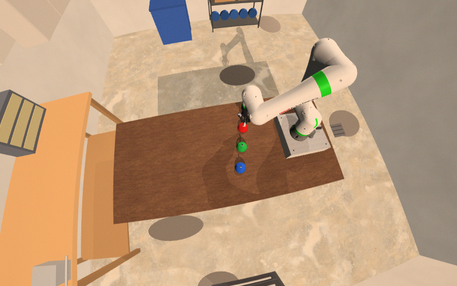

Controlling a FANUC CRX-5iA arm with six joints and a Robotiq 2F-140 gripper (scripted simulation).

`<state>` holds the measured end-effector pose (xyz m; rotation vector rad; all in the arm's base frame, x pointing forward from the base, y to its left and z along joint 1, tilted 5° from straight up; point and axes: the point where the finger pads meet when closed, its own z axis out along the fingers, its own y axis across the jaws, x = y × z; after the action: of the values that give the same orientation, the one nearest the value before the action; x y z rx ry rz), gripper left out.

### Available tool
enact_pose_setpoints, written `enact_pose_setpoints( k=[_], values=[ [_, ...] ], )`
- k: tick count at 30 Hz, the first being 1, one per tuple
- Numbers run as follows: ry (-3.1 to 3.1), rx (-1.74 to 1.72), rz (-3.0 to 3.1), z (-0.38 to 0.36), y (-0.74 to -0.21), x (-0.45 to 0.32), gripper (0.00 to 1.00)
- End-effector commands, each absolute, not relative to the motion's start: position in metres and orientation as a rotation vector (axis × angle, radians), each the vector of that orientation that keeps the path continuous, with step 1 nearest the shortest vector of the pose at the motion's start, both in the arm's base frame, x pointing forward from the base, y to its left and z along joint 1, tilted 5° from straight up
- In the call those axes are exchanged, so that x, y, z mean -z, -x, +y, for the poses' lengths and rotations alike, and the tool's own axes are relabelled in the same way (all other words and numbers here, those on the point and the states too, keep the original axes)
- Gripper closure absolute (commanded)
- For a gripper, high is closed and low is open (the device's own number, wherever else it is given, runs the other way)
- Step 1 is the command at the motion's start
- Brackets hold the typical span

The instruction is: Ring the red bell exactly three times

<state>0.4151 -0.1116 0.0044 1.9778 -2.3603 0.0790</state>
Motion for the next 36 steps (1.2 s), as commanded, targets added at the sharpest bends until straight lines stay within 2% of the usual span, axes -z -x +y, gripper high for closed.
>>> enact_pose_setpoints(
  k=[1,36],
  values=[
    [-1.978,-0.079,-2.36,-0.1117,-0.4153,-0.0045,1.0],
    [-1.978,-0.079,-2.36,-0.1119,-0.4152,-0.0011,1.0]
  ],
)
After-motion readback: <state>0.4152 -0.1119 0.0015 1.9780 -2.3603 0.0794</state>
